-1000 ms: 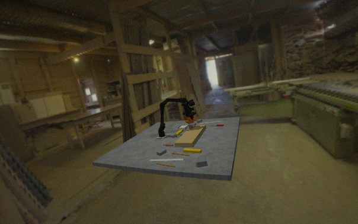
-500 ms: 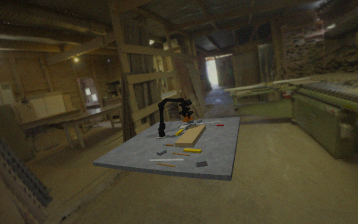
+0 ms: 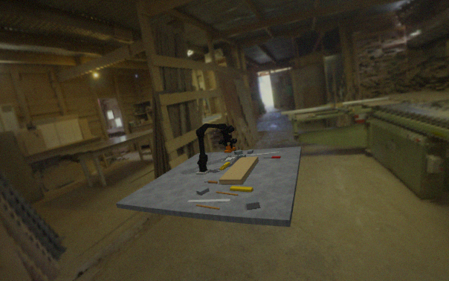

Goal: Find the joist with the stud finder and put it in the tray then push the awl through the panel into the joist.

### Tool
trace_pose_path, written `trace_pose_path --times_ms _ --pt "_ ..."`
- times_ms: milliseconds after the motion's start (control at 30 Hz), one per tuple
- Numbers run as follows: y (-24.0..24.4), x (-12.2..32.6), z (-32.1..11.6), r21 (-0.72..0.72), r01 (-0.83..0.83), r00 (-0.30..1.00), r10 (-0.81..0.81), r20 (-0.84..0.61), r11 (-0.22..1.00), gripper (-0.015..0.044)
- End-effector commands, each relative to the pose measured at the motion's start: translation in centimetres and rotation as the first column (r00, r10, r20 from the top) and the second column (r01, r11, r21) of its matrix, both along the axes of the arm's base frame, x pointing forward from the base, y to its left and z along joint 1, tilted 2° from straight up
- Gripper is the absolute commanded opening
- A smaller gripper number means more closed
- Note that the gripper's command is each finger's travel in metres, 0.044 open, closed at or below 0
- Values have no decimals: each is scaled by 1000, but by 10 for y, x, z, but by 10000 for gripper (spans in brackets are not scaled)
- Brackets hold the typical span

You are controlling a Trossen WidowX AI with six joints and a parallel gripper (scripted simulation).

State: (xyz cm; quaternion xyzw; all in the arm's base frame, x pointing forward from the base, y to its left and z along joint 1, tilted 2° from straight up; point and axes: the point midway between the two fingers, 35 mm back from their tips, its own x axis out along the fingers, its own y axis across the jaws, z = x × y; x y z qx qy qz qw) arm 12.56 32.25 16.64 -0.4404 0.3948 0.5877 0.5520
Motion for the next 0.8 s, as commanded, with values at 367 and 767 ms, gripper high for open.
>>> trace_pose_path --times_ms 367,767 --pt "7 -22 -6 16 -62 998 62 11 998 0" --pt "9 -21 -25 16 -63 998 62 11 998 0"
